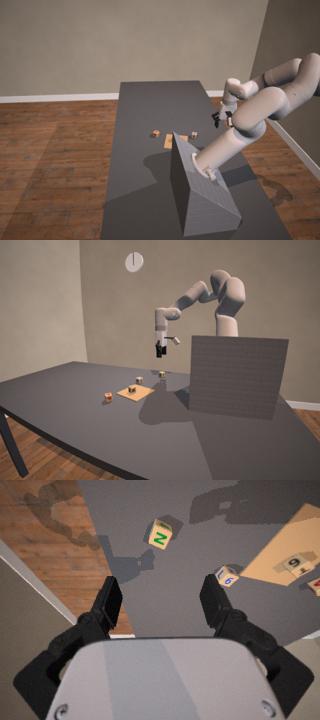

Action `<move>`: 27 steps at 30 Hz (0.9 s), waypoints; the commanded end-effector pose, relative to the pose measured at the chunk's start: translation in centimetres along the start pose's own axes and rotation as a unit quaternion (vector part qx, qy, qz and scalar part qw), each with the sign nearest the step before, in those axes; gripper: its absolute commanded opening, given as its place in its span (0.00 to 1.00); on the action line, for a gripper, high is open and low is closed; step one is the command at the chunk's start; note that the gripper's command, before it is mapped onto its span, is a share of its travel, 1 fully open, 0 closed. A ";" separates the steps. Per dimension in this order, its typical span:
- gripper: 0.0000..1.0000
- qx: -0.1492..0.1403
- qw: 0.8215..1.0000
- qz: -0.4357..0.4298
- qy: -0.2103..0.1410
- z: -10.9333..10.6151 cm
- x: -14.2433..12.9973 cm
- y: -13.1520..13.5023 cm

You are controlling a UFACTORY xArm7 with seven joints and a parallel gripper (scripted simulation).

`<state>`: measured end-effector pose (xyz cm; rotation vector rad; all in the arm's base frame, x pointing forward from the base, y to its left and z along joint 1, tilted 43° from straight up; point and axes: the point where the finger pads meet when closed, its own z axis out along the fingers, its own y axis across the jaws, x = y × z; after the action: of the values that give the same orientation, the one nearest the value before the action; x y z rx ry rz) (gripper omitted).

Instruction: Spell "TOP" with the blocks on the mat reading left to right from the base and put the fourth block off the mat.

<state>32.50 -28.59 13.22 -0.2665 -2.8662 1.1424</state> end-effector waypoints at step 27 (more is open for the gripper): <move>1.00 -0.003 0.927 -0.376 -0.001 1.0 -0.2 0.0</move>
<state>32.42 -29.28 12.47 0.6605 -2.5946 0.9824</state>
